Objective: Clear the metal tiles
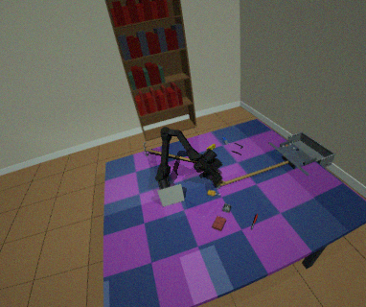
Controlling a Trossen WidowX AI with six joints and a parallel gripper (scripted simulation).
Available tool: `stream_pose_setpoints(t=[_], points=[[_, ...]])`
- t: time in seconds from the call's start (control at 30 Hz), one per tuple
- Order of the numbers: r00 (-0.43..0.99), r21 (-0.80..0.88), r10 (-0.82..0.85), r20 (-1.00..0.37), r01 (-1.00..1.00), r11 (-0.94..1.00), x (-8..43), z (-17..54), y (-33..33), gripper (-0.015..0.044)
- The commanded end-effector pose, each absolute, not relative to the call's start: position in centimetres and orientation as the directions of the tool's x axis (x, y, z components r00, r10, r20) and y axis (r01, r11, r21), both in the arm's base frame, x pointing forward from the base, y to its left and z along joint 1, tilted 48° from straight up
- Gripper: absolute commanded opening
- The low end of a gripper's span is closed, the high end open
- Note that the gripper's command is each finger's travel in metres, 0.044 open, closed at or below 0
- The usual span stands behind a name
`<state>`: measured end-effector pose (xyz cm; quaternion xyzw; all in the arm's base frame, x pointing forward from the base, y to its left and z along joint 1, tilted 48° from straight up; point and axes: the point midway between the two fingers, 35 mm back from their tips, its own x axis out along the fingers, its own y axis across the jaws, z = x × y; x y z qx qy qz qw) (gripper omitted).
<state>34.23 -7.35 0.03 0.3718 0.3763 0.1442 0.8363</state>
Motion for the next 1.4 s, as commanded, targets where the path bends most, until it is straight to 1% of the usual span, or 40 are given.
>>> stream_pose_setpoints(t=[0.0, 0.23, 0.97, 1.37], points=[[0.676, 0.73, 0.52, -0.522, 0.039, 0.683, 34.3, 0.0, -7.4, 0.0262], [0.674, 0.729, 0.52, -0.525, 0.04, 0.684, 33.7, 0.5, -7.9, 0.044], [0.68, 0.732, 0.519, -0.519, 0.039, 0.681, 30.2, 3.2, -10.4, 0.044], [0.831, 0.744, 0.379, -0.407, 0.061, 0.665, 30.6, 6.9, -16.1, 0.044]])
